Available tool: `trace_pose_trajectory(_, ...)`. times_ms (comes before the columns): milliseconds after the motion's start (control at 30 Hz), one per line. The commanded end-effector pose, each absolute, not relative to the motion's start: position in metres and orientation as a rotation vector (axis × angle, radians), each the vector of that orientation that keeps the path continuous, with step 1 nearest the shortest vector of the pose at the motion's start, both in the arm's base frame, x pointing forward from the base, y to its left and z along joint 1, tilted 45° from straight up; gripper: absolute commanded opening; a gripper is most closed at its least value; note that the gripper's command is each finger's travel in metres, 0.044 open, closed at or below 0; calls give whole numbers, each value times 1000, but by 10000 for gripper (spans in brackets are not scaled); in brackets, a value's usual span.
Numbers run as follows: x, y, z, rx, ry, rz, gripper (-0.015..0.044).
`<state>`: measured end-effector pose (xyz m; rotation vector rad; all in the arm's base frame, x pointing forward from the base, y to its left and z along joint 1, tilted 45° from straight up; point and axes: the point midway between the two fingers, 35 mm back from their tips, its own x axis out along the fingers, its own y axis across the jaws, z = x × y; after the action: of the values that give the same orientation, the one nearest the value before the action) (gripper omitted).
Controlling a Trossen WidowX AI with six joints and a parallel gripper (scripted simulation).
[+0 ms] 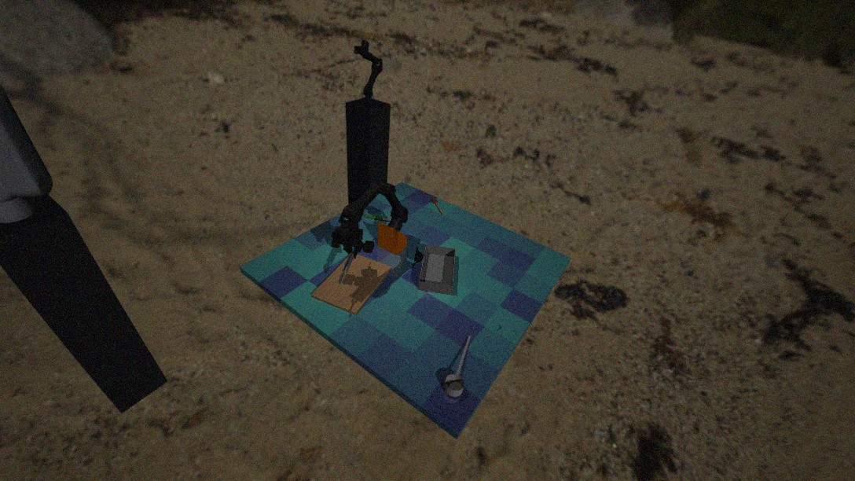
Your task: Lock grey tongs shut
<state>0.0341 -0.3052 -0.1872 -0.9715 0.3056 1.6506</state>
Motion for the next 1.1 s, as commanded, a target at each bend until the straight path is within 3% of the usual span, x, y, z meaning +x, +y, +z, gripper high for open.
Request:
trace_pose_trajectory(0,33,-311,-187,-981,331,1649,-150)
trace_pose_trajectory(1067,25,-311,-229,-1349,660,1346,-150)
